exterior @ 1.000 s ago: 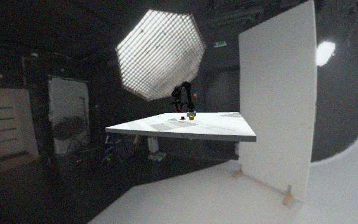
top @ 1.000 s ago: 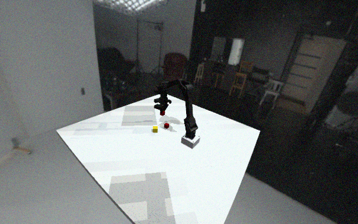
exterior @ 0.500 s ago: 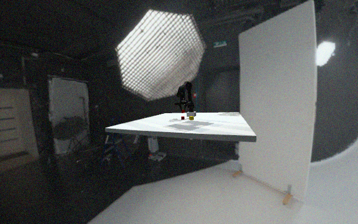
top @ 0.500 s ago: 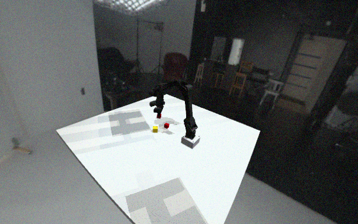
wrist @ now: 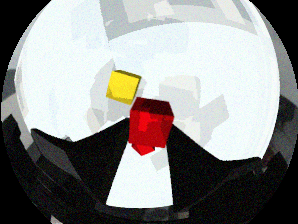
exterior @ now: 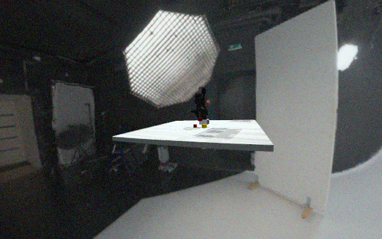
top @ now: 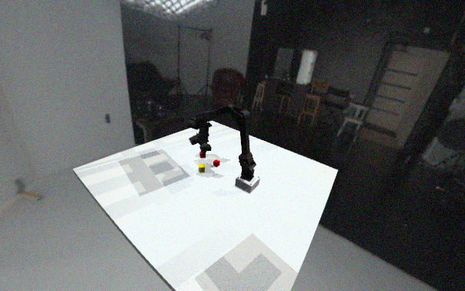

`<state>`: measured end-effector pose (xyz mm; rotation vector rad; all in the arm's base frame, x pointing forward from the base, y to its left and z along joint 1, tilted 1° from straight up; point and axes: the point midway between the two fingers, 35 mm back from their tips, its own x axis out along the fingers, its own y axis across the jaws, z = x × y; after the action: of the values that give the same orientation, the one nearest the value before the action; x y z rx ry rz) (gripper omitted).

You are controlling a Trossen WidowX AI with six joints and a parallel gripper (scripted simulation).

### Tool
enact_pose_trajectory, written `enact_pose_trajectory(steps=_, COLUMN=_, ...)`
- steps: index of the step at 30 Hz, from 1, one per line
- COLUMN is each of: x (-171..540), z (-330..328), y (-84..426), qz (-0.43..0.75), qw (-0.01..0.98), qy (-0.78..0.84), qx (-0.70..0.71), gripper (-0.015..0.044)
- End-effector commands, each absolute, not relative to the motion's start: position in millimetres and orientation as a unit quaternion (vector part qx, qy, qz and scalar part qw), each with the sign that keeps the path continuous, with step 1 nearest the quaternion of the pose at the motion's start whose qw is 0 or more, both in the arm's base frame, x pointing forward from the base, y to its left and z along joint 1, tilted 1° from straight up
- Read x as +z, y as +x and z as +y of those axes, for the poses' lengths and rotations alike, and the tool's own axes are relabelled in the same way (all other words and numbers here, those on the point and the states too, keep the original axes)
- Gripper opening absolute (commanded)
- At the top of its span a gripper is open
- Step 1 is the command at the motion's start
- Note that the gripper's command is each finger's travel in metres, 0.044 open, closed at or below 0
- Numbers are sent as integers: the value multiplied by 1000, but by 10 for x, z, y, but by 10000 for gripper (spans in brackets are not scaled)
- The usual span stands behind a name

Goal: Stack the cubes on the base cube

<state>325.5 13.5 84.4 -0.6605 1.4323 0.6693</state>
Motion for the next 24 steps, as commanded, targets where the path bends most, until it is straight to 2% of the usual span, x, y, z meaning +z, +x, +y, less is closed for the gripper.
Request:
enact_pose_trajectory(steps=1, x=831, z=282, y=3200, qz=609, qw=635, qy=-333, qx=338, gripper=105)
enact_pose_trajectory(steps=17, x=761, z=746, y=3045, qz=519, qw=547, qy=-462, qx=466, gripper=105)
enact_pose_trajectory(steps=24, x=758, z=765, y=3037, qz=515, qw=543, qy=-467, qx=470, gripper=105)
